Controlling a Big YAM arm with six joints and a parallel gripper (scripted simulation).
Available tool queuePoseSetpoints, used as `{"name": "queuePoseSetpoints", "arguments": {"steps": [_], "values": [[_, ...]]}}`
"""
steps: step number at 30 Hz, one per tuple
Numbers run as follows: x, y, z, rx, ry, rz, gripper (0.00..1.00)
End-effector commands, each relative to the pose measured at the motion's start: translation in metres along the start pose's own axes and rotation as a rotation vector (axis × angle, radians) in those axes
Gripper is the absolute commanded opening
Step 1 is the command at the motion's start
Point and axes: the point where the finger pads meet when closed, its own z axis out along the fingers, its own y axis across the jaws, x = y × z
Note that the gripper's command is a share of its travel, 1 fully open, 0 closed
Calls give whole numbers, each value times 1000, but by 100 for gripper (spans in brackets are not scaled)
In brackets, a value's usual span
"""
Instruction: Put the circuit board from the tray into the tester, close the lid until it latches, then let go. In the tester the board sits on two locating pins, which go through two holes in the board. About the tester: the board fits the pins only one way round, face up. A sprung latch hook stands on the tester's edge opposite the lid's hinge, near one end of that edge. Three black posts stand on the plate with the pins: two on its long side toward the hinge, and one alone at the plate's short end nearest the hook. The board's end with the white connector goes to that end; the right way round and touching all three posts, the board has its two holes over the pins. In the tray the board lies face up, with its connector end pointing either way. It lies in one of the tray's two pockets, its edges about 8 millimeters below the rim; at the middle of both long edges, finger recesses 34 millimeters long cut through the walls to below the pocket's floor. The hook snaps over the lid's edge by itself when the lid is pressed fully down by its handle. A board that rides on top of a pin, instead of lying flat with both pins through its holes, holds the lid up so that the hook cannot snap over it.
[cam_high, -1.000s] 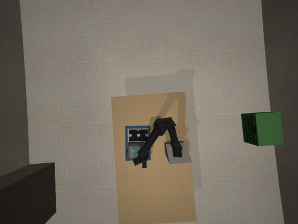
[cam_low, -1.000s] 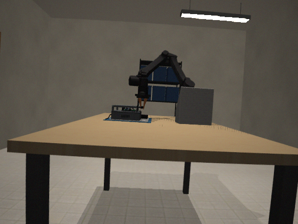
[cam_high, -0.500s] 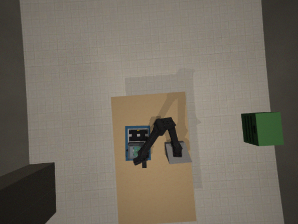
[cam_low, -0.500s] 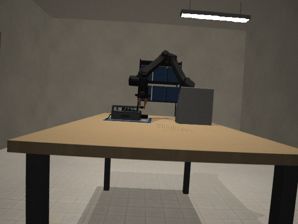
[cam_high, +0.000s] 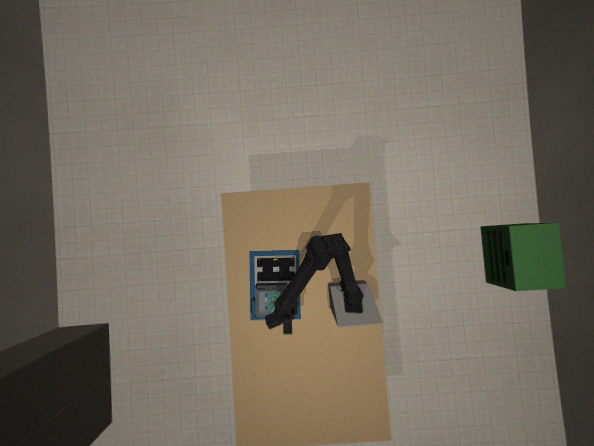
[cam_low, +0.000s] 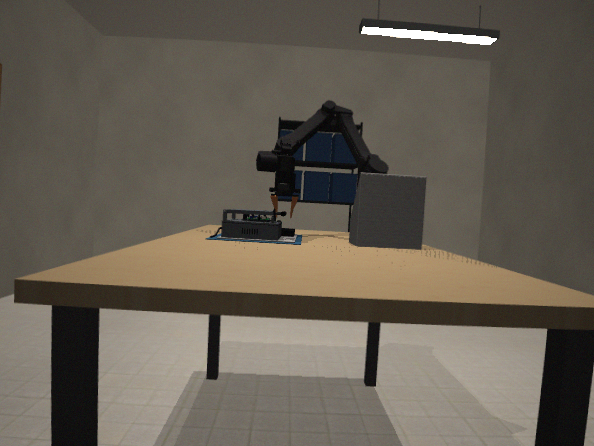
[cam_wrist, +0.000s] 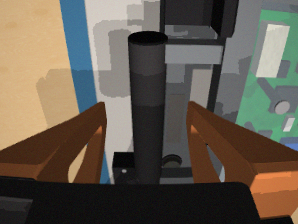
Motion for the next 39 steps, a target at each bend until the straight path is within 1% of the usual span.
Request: {"name": "queuePoseSetpoints", "arguments": {"steps": [1, 24, 39], "values": [[-4, -16, -10, 33, -10, 19, 48], [-5, -16, -12, 36, -10, 17, 48], [-3, -20, -32, 47, -17, 26, 48]]}}
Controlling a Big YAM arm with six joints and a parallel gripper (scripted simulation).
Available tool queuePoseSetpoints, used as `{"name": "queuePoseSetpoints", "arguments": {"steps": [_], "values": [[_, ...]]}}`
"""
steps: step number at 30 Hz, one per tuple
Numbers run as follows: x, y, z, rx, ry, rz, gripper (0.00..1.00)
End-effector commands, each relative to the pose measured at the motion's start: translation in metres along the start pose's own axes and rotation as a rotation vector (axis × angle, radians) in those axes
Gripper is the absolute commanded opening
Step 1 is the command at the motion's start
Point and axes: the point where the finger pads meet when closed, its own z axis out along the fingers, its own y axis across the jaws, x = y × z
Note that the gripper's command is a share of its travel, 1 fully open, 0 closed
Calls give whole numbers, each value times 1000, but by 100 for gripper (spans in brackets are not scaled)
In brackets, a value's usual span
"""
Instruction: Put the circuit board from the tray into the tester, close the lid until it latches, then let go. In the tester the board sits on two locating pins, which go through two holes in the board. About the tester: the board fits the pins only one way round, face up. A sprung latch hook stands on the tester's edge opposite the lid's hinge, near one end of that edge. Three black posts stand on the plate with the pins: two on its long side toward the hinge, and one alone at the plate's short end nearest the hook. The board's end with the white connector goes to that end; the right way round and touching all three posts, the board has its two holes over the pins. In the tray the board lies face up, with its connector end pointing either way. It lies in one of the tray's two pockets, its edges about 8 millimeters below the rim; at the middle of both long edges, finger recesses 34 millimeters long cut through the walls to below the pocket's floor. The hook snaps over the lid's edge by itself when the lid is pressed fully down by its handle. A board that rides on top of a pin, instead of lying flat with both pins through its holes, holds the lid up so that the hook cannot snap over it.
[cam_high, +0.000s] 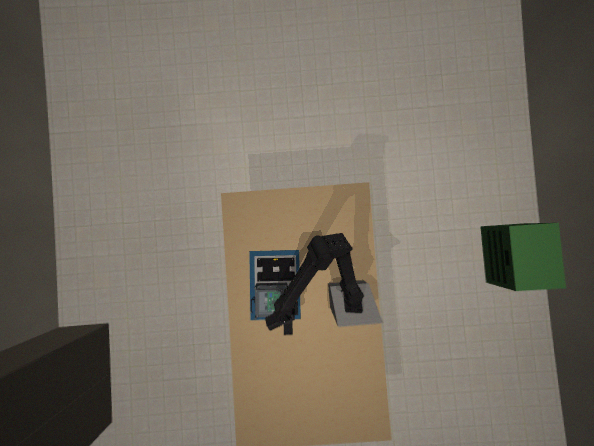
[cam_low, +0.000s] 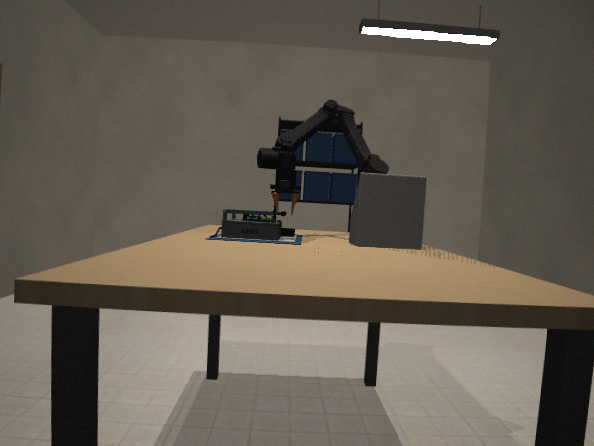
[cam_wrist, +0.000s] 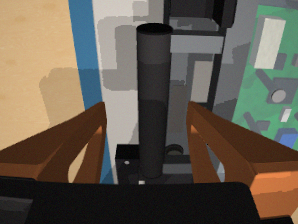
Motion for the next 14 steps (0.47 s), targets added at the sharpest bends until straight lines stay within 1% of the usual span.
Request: {"name": "queuePoseSetpoints", "arguments": {"steps": [1, 5, 14], "values": [[-4, -22, -24, 51, -20, 34, 48], [-4, -22, -34, 52, -22, 35, 48], [-4, -22, -34, 52, -22, 35, 48]]}}
